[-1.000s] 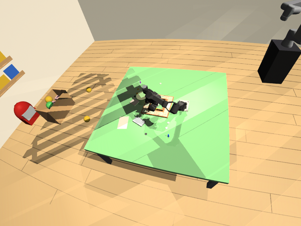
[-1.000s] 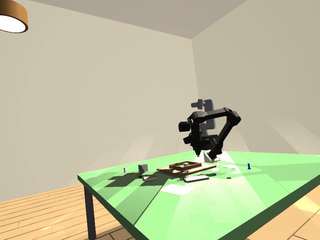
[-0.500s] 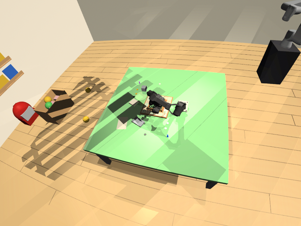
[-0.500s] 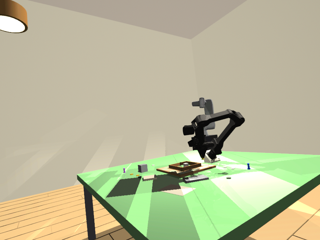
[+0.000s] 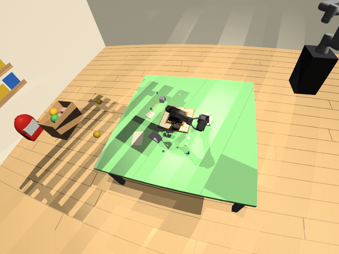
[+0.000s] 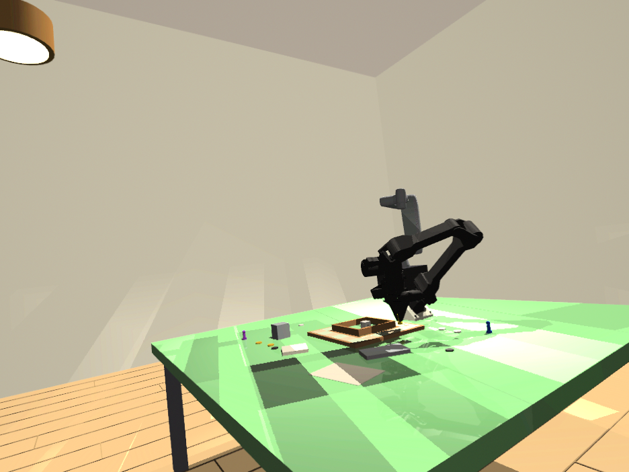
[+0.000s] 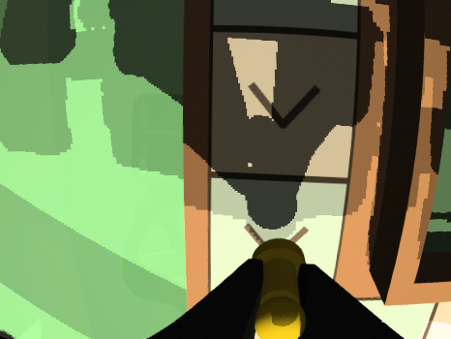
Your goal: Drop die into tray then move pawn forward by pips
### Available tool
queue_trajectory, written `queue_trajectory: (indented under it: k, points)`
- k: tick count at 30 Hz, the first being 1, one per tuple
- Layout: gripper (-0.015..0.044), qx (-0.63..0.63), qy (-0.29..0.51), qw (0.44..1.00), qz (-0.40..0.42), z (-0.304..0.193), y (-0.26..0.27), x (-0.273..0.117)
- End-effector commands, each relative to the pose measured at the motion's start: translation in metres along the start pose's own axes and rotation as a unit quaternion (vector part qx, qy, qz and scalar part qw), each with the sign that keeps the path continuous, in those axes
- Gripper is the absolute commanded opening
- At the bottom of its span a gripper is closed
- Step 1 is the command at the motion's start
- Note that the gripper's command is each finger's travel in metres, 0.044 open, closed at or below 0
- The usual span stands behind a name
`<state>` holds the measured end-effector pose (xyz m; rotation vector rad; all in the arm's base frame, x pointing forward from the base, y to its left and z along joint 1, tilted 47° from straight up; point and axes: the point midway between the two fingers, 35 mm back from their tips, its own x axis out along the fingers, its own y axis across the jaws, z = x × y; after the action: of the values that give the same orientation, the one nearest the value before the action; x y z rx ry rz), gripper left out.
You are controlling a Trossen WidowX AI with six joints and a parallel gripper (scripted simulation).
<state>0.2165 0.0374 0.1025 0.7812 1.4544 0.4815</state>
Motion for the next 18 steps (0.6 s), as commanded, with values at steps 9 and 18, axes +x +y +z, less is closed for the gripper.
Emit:
queue_trajectory:
  k: [9, 18]
  points:
    - [0.0, 0.002, 0.001, 1.0, 0.002, -0.002, 0.001, 0.017]
    - [0.021, -0.001, -0.001, 1.0, 0.0, 0.0, 0.001, 0.013]
